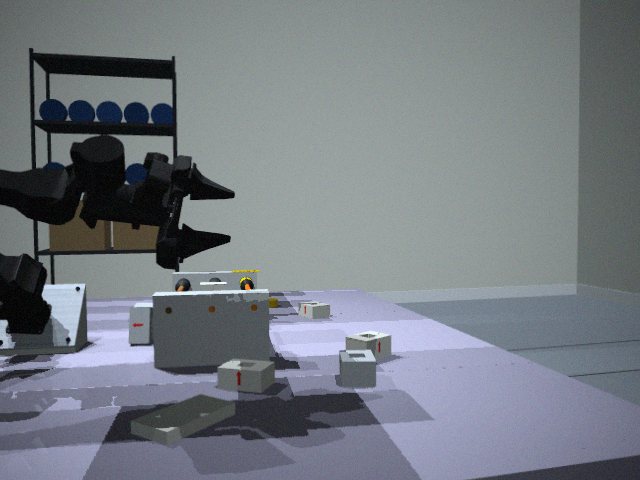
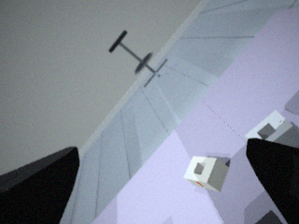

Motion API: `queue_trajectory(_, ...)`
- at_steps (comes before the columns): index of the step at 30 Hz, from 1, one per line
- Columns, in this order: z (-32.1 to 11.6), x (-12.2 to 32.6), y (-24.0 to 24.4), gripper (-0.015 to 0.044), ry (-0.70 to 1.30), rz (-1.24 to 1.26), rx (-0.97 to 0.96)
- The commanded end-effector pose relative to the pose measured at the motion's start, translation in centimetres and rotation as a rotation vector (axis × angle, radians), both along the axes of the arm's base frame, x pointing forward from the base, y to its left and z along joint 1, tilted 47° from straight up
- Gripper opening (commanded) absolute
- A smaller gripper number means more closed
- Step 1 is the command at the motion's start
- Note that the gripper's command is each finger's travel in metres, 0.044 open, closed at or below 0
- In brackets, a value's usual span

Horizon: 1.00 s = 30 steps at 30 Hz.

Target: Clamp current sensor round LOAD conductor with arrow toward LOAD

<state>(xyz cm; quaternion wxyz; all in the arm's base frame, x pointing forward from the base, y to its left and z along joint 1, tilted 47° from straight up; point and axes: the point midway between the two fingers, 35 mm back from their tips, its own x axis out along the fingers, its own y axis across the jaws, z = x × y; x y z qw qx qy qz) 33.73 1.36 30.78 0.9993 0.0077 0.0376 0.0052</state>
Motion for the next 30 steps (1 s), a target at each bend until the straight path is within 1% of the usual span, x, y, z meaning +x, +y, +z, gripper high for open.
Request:
queue_trajectory(1,-2.7,2.8,2.3,0.0440,0.170,0.015,-0.001)
queue_trajectory(7,-8.4,6.2,7.6,0.0440,0.477,0.031,-0.075)
queue_trajectory(14,-15.8,7.2,14.3,0.0440,0.783,0.032,-0.277)
queue_trajectory(22,-24.0,4.8,21.4,0.0440,1.025,0.017,-0.636)
queue_trajectory(28,-29.5,1.4,25.6,0.0440,1.107,0.000,-0.963)
queue_trajectory(30,-30.1,0.9,26.0,0.0440,1.111,-0.001,-1.003)
